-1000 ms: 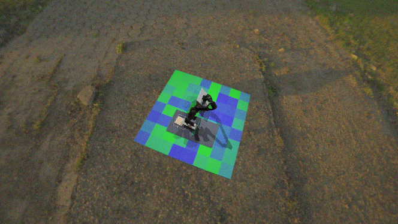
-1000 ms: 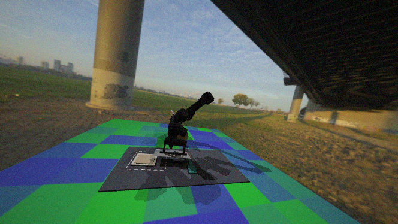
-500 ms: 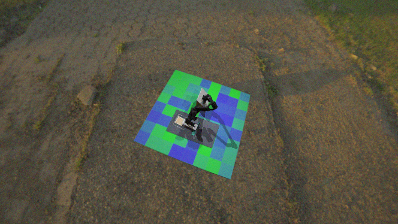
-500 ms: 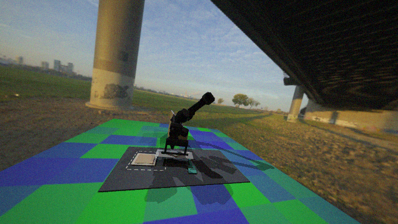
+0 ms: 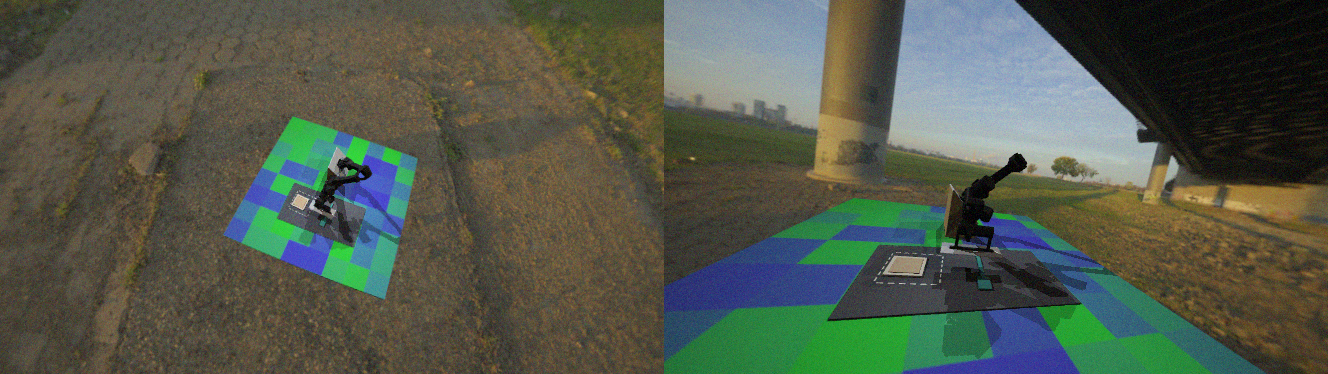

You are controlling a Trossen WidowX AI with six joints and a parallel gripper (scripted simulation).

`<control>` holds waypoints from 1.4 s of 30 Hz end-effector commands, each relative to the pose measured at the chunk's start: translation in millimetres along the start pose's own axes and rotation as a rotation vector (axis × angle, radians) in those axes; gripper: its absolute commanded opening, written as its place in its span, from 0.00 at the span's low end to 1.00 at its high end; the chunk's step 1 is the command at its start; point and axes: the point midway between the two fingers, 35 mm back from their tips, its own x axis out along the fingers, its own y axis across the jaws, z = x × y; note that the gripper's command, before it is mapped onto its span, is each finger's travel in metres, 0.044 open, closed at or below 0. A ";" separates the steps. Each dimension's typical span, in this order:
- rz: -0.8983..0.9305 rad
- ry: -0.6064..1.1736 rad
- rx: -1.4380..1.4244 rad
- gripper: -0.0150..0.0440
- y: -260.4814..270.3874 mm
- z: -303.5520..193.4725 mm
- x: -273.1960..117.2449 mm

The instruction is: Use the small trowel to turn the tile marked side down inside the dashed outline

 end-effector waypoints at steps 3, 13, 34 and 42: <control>-0.015 0.003 0.001 0.25 -10.4 18.0 -10.5; -0.015 0.003 0.001 0.25 -13.9 32.1 -18.3; -0.015 0.003 0.001 0.25 -13.9 32.1 -18.3; -0.015 0.003 0.001 0.25 -13.9 32.1 -18.3</control>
